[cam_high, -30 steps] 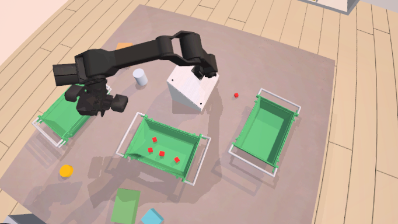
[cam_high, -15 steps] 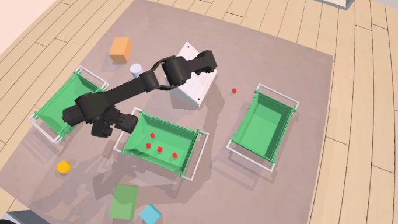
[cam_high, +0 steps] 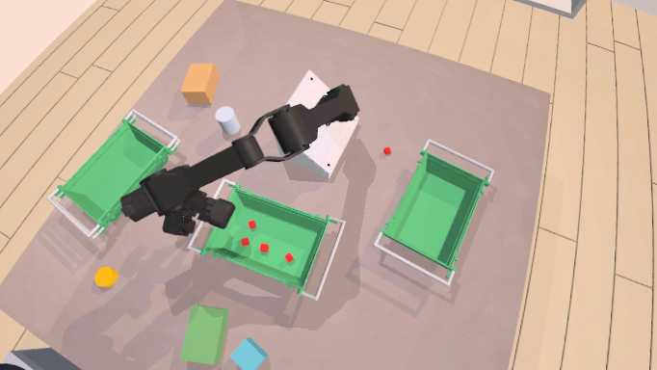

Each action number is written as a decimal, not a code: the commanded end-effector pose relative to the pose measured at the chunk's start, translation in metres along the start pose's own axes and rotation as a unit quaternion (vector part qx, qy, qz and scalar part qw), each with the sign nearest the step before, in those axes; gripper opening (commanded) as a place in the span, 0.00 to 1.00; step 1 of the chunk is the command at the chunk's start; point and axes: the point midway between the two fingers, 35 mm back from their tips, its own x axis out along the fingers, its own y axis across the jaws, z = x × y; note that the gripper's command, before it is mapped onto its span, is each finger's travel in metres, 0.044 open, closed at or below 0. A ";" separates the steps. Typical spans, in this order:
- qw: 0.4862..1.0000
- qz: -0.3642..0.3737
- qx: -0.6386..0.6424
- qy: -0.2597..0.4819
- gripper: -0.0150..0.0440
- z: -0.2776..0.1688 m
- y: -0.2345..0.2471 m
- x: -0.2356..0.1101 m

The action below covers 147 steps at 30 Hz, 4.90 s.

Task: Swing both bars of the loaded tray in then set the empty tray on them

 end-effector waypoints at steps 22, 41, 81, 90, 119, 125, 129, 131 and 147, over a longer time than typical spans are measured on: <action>1.000 0.005 0.004 0.003 0.40 -0.002 0.048 -0.022; 1.000 0.005 0.004 0.003 0.40 0.001 0.070 -0.046; 1.000 0.007 0.008 0.001 0.40 0.002 0.070 -0.103; 1.000 -0.010 0.022 0.004 0.40 0.046 0.166 -0.084; 1.000 0.012 0.003 0.001 0.40 0.062 0.338 -0.015; 1.000 0.013 0.003 0.001 0.40 0.061 0.339 0.006; 1.000 0.013 0.003 0.001 0.40 0.061 0.339 0.007; 1.000 0.013 0.003 0.001 0.40 0.061 0.337 0.004; 1.000 0.011 0.004 0.002 0.40 0.061 0.296 -0.027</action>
